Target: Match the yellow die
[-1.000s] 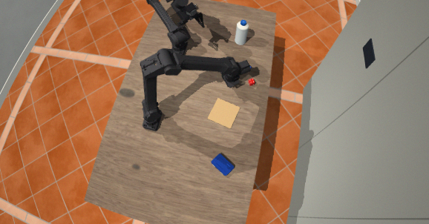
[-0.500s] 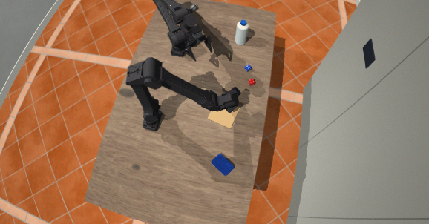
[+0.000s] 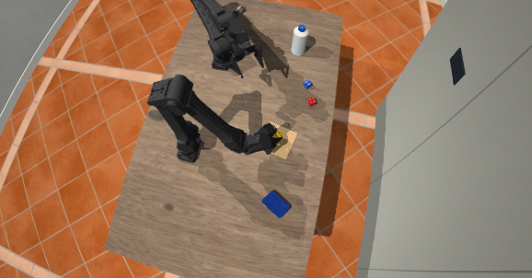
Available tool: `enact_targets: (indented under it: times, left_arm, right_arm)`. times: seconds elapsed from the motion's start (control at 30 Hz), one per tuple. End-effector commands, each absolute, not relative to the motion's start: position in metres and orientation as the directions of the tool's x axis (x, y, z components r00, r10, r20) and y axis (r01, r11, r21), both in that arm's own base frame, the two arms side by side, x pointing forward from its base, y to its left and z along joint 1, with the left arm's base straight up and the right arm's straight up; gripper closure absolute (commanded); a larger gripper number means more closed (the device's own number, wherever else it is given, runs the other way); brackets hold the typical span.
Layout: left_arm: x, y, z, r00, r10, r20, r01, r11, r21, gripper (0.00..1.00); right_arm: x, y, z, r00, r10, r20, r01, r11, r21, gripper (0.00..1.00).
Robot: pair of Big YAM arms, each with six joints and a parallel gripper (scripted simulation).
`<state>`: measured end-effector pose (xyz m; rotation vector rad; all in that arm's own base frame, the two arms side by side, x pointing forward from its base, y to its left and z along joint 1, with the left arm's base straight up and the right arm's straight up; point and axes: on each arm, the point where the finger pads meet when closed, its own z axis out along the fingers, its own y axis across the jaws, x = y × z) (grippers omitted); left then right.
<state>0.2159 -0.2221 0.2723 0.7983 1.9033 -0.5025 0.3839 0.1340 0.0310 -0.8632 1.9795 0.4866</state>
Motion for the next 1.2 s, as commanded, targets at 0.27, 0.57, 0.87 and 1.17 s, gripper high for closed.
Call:
enact_targets:
  times: [0.27,0.57,0.87,1.17]
  left_arm:
    - [0.218,-0.224,0.29,-0.281,0.29,-0.915,0.718,0.697,0.0,0.0]
    - [0.218,-0.224,0.29,-0.281,0.29,-0.915,0.718,0.697,0.0,0.0]
    - [0.218,-0.224,0.29,-0.281,0.29,-0.915,0.718,0.697,0.0,0.0]
    - [0.218,-0.224,0.29,-0.281,0.29,-0.915,0.718,0.697,0.0,0.0]
  right_arm:
    - [0.393,0.13,0.03,-0.327,-0.363,-0.873,-0.728,0.685,-0.012,0.75]
    - [0.389,0.129,0.025,-0.333,-0.363,-0.87,-0.728,0.685,-0.007,0.75]
    - [0.403,0.134,0.011,-0.305,-0.367,-0.879,-0.734,0.678,-0.028,0.75]
    - [0.405,0.135,0.017,-0.291,-0.366,-0.884,-0.733,0.679,-0.039,0.75]
